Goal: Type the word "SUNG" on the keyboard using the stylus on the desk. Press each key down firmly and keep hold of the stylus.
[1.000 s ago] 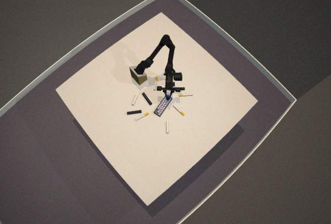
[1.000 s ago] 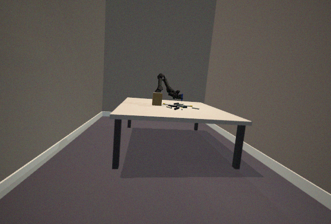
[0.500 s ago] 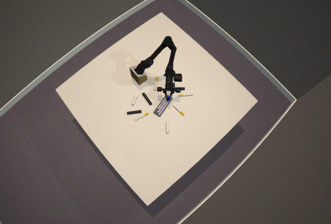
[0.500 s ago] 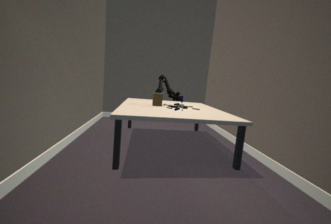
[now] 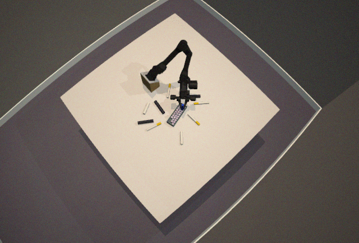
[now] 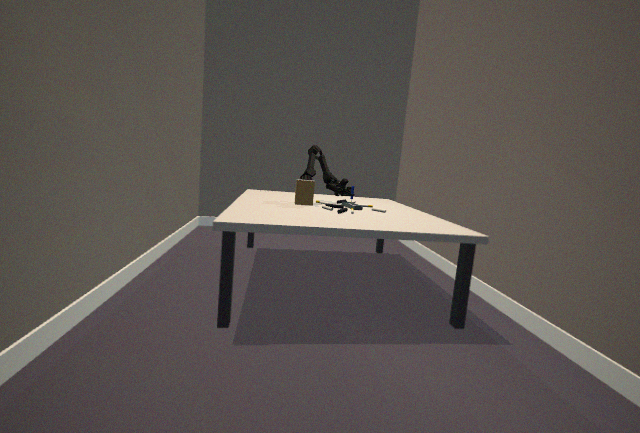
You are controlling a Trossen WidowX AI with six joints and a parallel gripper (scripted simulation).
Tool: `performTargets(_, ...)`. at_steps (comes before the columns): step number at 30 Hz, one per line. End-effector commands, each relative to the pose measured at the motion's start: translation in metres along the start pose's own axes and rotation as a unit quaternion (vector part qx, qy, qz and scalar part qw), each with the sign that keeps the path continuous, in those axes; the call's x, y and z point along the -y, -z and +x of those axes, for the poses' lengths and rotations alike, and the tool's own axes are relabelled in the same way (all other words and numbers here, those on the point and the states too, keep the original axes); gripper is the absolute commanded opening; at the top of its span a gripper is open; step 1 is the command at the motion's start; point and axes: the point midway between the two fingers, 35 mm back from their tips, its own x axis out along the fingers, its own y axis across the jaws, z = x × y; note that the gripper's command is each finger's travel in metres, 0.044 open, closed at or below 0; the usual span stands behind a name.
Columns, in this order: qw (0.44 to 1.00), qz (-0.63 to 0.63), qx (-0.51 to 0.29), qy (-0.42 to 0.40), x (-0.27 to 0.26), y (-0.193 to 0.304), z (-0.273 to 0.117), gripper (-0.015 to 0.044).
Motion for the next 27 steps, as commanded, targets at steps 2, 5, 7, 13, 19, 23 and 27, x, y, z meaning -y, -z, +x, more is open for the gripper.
performTargets(2,1.000,0.000,0.003,0.002,0.001,0.003,0.001,0.0081)
performTargets(5,1.000,0.000,0.002,0.002,0.001,0.004,0.002,0.0081)
performTargets(7,1.000,0.000,0.002,0.002,0.001,0.004,0.002,0.0081)
performTargets(13,1.000,0.000,0.002,0.002,0.001,0.008,0.002,0.0081)
performTargets(19,1.000,0.000,0.002,0.002,0.001,0.010,0.003,0.0081)
performTargets(23,1.000,0.000,0.002,0.002,0.001,0.012,0.003,0.0081)
performTargets(27,1.000,0.000,0.002,0.002,0.001,0.013,0.003,0.0081)
